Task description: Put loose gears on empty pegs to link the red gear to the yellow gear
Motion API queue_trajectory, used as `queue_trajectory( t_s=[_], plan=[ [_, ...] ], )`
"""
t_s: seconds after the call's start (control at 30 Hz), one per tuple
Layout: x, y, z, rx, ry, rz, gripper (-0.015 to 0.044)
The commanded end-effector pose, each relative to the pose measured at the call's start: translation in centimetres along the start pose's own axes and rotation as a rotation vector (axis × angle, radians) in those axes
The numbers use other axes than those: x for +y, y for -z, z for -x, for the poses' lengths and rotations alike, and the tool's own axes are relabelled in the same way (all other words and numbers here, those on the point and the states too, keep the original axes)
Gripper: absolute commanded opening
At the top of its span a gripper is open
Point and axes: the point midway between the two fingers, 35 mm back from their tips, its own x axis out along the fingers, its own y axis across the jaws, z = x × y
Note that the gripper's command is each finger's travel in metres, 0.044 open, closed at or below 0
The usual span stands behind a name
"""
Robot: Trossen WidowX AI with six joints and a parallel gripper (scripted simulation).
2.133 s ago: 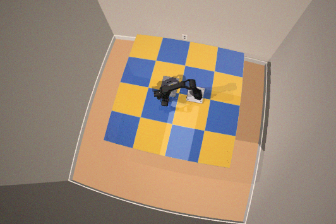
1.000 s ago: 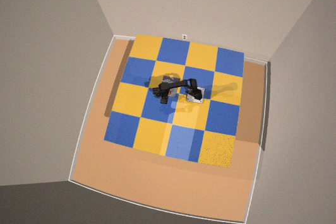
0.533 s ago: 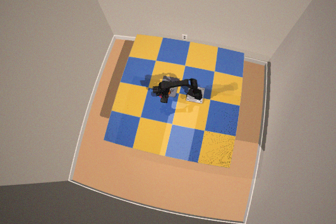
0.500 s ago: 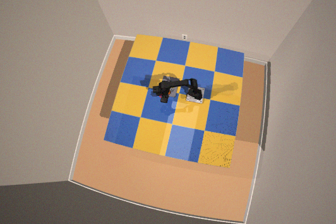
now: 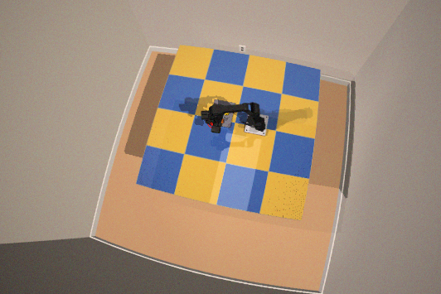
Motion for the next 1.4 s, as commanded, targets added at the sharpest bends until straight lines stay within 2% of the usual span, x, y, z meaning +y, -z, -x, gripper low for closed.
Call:
queue_trajectory(
  t_s=[0.0, 1.37],
  plan=[
    [-0.5, 0.0, -0.3, -0.003, -0.002, 0.005, 0.0],
    [-7.8, 1.5, -5.6, -0.002, 0.004, 0.005, 0.0]
  ],
)
